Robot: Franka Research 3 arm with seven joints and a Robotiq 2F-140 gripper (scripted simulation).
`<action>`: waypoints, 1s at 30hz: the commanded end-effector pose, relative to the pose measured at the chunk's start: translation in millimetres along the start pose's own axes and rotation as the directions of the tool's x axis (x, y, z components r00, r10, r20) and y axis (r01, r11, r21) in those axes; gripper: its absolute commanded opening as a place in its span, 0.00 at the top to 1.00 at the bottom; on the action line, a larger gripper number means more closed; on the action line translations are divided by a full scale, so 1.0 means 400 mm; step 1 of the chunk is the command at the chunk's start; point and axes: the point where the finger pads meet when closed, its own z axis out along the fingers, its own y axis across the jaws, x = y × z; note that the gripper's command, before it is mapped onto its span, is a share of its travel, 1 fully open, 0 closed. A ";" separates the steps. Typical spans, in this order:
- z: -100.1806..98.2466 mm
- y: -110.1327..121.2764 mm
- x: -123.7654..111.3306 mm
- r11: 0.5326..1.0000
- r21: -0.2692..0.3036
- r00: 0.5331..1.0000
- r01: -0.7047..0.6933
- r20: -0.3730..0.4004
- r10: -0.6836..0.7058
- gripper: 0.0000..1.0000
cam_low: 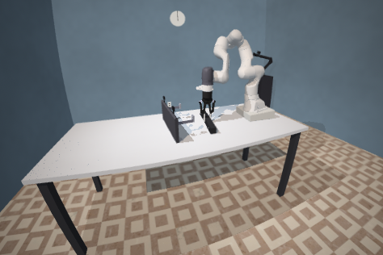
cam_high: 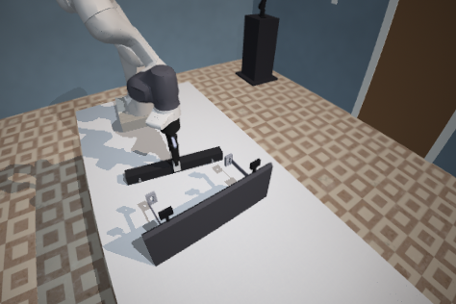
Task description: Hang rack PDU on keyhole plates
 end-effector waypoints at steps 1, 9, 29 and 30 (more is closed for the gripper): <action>-0.008 0.001 0.000 1.000 -0.001 1.000 0.003 -0.001 -0.003 1.00; -0.024 0.001 -0.001 1.000 -0.001 1.000 0.003 -0.001 -0.003 1.00; -0.166 0.001 -0.001 1.000 -0.001 1.000 0.003 -0.001 -0.003 1.00; -0.179 0.001 -0.001 1.000 -0.001 1.000 0.003 -0.001 -0.003 1.00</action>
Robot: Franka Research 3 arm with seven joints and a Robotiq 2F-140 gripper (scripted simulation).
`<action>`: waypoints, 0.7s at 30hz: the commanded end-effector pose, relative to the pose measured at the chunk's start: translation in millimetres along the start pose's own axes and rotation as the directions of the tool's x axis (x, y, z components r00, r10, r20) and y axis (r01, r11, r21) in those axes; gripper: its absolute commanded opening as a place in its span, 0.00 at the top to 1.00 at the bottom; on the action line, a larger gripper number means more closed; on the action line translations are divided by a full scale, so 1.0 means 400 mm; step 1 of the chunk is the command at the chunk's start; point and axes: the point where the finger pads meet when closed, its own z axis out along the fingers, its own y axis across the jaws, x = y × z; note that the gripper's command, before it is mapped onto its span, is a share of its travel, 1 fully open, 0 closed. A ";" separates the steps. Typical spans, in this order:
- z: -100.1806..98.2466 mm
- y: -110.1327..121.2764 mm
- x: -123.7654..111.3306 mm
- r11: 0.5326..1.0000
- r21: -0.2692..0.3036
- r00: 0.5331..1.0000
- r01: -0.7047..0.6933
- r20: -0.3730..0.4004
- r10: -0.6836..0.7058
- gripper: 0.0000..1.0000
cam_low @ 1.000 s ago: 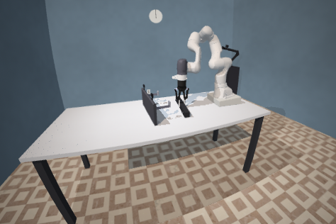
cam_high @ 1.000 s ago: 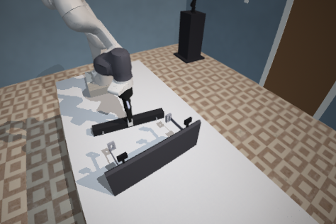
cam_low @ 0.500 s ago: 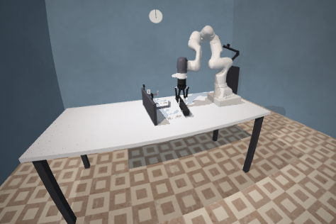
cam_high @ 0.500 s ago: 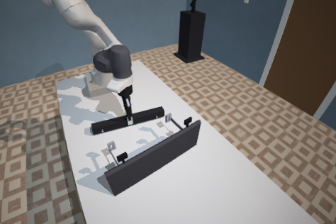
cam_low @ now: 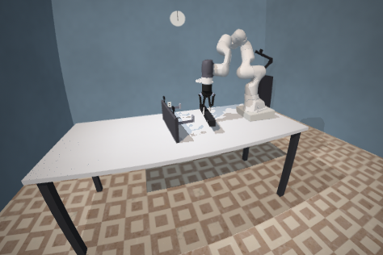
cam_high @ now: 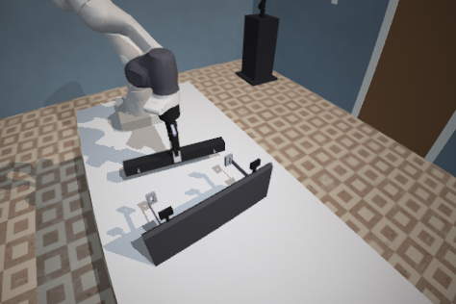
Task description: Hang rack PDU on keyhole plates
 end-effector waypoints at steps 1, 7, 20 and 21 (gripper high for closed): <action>-0.052 0.015 0.013 1.000 -0.016 1.000 0.009 -0.013 -0.009 1.00; -0.101 0.015 0.013 1.000 -0.016 1.000 0.009 -0.013 -0.009 1.00; -0.110 0.014 0.012 1.000 -0.016 1.000 0.009 -0.013 -0.009 1.00; -0.110 0.014 0.012 1.000 -0.016 1.000 0.009 -0.013 -0.009 1.00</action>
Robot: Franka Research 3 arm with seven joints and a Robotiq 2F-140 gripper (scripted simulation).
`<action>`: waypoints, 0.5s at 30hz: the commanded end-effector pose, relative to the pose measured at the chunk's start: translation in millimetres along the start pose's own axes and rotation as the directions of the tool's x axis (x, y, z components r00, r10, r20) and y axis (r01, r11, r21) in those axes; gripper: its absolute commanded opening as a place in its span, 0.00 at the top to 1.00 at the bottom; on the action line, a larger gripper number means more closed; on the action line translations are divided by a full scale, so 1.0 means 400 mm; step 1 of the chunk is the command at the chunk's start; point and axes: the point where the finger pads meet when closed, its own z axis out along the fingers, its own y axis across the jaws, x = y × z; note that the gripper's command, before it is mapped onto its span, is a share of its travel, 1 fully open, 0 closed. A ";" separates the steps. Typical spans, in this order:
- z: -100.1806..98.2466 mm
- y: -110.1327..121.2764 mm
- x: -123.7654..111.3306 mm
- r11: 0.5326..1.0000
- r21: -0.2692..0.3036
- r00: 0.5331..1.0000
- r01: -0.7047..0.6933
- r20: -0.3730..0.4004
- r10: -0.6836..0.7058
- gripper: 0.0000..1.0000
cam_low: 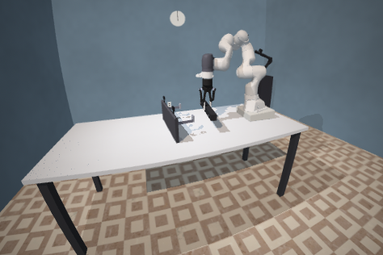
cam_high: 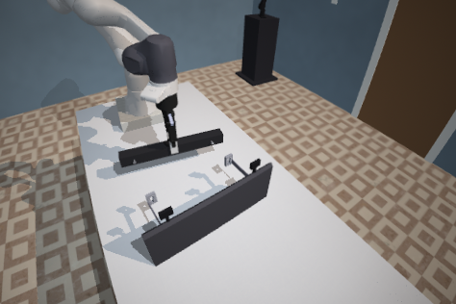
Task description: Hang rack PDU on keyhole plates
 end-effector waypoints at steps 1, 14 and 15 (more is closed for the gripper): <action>-0.005 -0.001 0.000 1.000 0.000 1.000 0.005 0.000 -0.005 1.00; -0.005 -0.003 0.000 0.999 0.000 0.999 0.035 0.000 -0.035 1.00; -0.005 -0.004 0.000 0.999 0.000 0.999 0.051 0.000 -0.051 1.00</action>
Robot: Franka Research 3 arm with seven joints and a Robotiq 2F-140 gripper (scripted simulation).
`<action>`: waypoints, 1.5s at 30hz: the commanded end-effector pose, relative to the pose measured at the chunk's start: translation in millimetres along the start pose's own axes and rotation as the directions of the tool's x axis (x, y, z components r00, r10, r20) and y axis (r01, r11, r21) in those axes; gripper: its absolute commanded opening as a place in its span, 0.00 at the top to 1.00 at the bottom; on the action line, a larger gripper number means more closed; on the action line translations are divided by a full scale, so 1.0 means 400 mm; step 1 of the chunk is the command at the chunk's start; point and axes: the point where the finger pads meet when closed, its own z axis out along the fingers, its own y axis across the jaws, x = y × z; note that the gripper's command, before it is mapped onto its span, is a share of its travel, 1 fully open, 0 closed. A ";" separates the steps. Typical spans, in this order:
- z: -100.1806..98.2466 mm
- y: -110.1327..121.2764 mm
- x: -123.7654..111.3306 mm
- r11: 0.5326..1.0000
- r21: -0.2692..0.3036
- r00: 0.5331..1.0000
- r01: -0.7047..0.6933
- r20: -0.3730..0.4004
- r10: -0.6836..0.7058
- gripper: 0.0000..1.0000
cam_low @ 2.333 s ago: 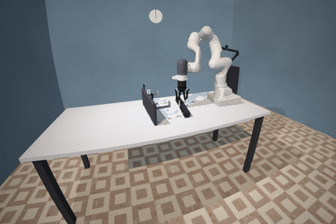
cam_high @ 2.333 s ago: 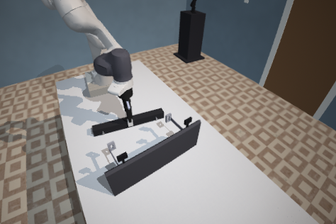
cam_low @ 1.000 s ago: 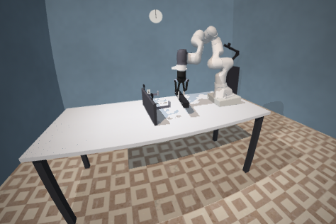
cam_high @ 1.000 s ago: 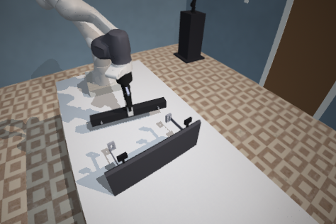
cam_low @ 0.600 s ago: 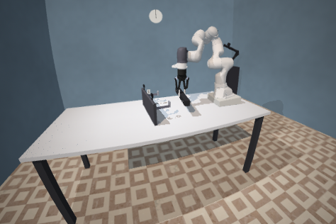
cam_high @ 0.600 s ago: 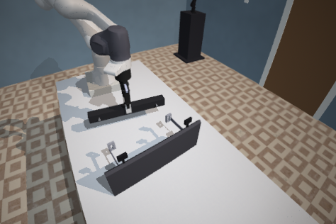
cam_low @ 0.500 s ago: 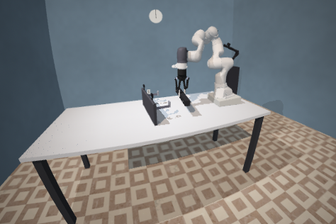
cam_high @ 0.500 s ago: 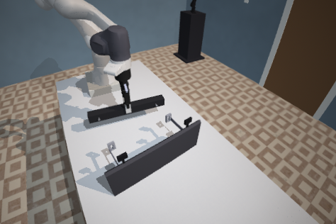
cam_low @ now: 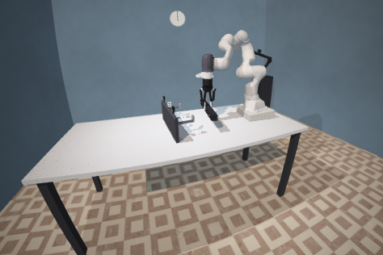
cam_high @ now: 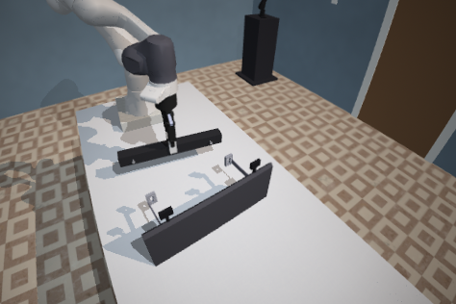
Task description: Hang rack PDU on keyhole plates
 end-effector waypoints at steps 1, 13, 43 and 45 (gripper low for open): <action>-0.008 -0.013 -0.009 0.998 0.012 0.998 0.061 0.008 -0.061 1.00; -0.010 -0.105 -0.021 0.973 0.013 0.973 0.231 0.008 -0.231 1.00; -0.017 -0.330 -0.049 0.973 0.013 0.973 0.231 0.008 -0.231 1.00; -0.017 -0.330 -0.049 0.973 0.013 0.973 0.231 0.008 -0.231 1.00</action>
